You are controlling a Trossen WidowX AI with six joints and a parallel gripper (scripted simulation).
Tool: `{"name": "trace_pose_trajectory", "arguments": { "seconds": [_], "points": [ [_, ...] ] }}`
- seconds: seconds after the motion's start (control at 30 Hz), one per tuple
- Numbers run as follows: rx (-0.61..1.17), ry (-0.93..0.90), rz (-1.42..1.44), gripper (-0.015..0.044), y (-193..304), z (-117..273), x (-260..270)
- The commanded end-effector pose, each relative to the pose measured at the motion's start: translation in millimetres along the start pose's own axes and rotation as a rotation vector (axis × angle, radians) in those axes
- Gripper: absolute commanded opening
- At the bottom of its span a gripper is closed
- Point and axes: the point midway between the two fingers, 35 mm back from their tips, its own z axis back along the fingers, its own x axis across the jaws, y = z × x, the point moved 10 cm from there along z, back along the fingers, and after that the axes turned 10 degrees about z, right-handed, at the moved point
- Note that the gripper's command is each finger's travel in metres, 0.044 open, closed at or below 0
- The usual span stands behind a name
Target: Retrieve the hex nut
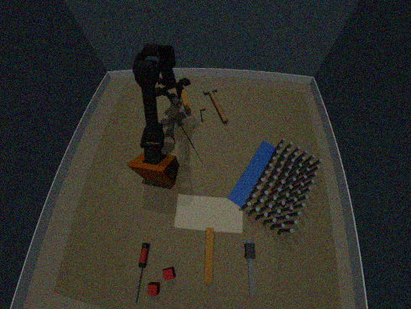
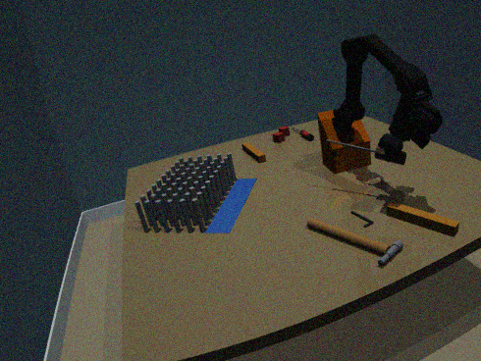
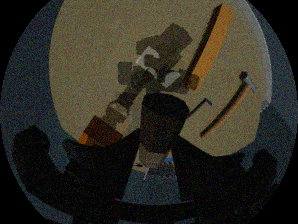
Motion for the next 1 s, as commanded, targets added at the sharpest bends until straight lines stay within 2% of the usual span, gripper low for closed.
{"name": "trace_pose_trajectory", "arguments": {
  "seconds": [0.0, 0.97],
  "points": [
    [0.009, -0.017, 0.009, 0.0, 6.9, -8.6, -9.2],
    [0.005, -0.091, 0.086, 0.0, 78.2, -54.6, -64.3]
  ]
}}
